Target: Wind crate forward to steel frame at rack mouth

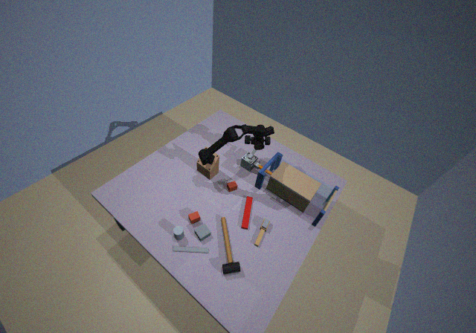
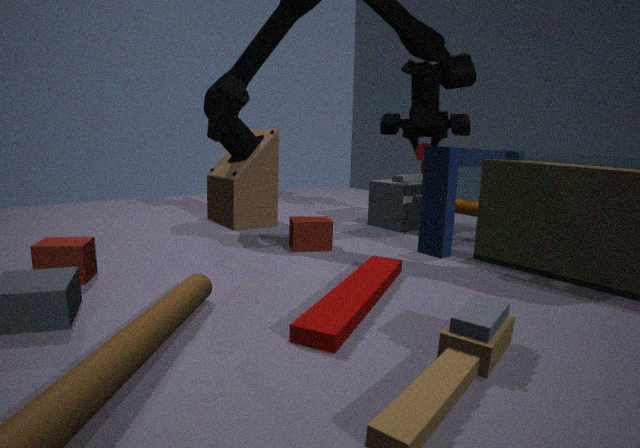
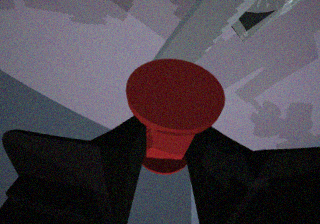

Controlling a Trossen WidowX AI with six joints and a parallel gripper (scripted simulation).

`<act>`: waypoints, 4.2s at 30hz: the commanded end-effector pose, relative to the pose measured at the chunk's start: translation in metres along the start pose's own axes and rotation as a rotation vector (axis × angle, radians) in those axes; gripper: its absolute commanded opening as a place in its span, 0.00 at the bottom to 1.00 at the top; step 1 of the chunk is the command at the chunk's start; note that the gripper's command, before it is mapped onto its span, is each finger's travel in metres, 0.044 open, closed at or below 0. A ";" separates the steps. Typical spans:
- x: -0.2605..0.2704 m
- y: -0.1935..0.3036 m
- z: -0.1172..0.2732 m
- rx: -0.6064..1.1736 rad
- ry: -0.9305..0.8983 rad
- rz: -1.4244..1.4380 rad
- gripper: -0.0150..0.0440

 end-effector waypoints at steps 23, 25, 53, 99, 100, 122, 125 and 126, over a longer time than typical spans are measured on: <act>-0.046 -0.002 -0.006 -0.009 0.037 0.004 0.25; -0.049 -0.003 -0.006 -0.009 0.037 0.005 0.25; -0.084 -0.020 0.000 -0.010 0.040 0.005 0.25; -0.118 -0.075 0.022 -0.014 0.042 0.004 0.25; -0.119 -0.080 0.024 -0.014 0.042 0.004 0.25; -0.117 -0.114 0.039 -0.017 0.042 0.003 0.25; -0.116 -0.117 0.041 -0.017 0.042 0.003 0.25; -0.116 -0.119 0.042 -0.017 0.042 0.003 0.25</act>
Point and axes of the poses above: the point midway between the two fingers, 35 mm back from their tips, its own z axis back along the fingers, its own x axis across the jaws, y = z × x, the point moved 8 cm from there along z, back along the fingers, and after that the axes turned 13 degrees about -z, right-handed, at the moved point
